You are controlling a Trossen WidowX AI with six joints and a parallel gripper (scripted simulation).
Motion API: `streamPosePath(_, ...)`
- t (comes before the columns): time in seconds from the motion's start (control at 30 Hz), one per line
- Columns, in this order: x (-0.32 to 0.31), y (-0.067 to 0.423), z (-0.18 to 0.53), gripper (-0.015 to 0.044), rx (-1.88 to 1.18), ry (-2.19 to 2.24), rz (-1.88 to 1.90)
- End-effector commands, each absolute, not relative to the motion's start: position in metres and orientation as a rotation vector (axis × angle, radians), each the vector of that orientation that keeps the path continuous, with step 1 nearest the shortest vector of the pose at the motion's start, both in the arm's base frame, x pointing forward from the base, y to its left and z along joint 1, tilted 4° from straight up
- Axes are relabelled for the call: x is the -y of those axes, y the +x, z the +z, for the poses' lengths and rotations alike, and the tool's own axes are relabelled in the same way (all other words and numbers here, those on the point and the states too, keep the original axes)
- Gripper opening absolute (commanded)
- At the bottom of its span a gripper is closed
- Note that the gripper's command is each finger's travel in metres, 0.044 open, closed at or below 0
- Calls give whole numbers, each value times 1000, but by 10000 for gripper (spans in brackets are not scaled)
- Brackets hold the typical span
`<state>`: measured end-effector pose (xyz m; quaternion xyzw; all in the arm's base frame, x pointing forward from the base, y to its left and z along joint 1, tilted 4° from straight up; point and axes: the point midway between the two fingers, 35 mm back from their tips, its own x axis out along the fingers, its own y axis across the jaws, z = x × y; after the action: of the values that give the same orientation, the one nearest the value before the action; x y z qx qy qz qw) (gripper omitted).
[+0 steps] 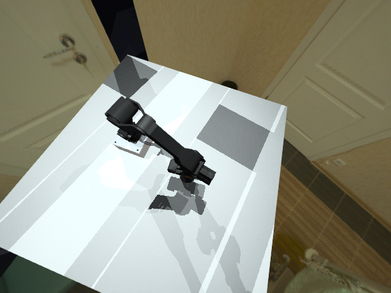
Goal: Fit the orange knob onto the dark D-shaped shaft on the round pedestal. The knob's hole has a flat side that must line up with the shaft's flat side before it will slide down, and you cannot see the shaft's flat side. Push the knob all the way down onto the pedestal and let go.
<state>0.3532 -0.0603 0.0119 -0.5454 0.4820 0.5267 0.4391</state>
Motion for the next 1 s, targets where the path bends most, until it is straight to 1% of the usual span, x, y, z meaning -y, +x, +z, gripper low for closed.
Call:
streamPosePath(0.0,61,354,12,0,-1193,-1362,1307)
streamPosePath(0.27,60,352,17,0,-1189,-1368,1314)
streamPosePath(0.5,58,348,15,0,-1081,-1507,1463)
streamPosePath(0.97,58,349,15,0,-1079,-1509,1465)
